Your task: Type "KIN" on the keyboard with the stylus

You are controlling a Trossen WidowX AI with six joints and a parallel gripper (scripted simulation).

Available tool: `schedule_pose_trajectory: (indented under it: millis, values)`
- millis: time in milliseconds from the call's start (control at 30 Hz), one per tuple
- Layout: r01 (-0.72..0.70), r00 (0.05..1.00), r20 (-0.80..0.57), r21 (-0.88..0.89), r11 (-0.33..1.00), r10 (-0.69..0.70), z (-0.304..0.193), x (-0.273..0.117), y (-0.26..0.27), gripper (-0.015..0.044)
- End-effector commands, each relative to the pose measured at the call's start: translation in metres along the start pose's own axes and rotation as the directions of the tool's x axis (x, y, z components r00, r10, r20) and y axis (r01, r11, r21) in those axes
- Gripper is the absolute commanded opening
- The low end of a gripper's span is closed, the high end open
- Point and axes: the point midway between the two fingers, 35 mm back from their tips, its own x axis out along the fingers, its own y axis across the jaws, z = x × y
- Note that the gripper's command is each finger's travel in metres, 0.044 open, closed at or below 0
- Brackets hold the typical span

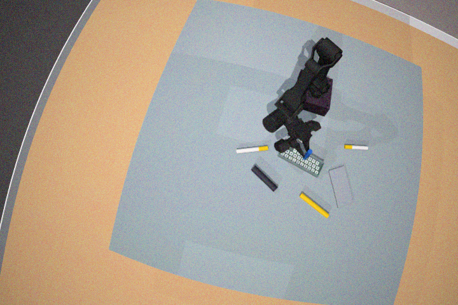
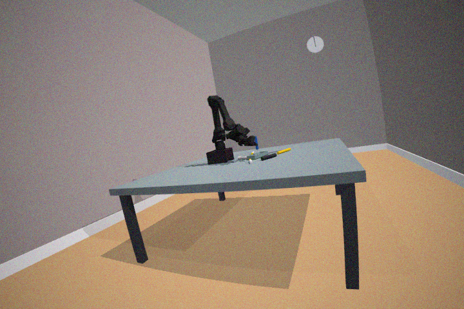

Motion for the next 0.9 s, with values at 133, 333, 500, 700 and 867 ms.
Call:
schedule_pose_trajectory:
  millis: [133, 333, 500, 700, 867]
  values:
    - [-0.002, 1.0, 0.002, 0.001, 1.0, 0.002, -0.005, 0.003, 0.001, 0.0081]
    - [-0.002, 1.0, 0.002, 0.002, 1.0, 0.002, -0.007, 0.004, 0.001, 0.0081]
    - [-0.002, 1.0, 0.002, 0.002, 1.0, 0.002, -0.01, 0.006, 0.001, 0.0081]
    - [-0.002, 1.0, 0.002, 0.002, 1.0, 0.002, -0.012, 0.007, 0.001, 0.0081]
    - [-0.002, 1.0, 0.002, 0.002, 1.0, 0.002, -0.013, 0.008, 0.001, 0.0081]
